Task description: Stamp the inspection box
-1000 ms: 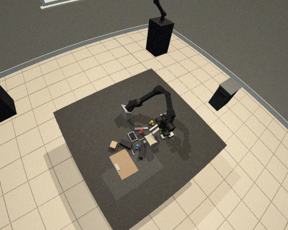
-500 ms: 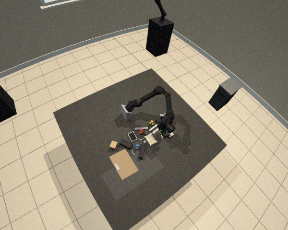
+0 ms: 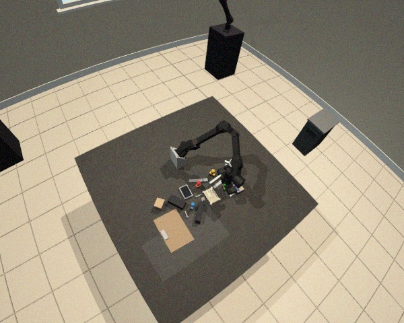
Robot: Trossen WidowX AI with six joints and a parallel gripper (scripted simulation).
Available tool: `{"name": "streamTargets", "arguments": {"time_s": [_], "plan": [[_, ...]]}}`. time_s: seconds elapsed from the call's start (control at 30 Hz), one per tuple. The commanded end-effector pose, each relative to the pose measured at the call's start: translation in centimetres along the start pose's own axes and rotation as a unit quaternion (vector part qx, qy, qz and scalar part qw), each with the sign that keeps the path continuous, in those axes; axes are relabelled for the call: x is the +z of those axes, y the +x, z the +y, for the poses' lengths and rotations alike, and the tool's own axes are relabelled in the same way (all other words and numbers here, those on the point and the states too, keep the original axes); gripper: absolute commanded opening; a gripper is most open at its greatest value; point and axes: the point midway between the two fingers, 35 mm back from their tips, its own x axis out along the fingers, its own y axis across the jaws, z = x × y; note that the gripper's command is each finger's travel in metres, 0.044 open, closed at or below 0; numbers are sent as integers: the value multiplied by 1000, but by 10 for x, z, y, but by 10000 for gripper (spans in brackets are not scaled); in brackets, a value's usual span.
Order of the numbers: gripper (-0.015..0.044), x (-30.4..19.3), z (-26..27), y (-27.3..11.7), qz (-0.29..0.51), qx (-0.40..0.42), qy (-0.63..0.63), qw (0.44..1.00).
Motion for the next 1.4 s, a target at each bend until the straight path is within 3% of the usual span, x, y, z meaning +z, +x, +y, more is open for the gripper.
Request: {"name": "streamTargets", "arguments": {"time_s": [0.0,0.33,0.47,0.7,1.37], "plan": [[0,-1,2,3,0,3,3,1000],[253,0,1,1,0,2,0,1000],[253,0,-1,-9,2,2,0,1000],[253,0,0,-113,3,4,4,1000],[253,0,0,-116,3,4,4,1000]]}}
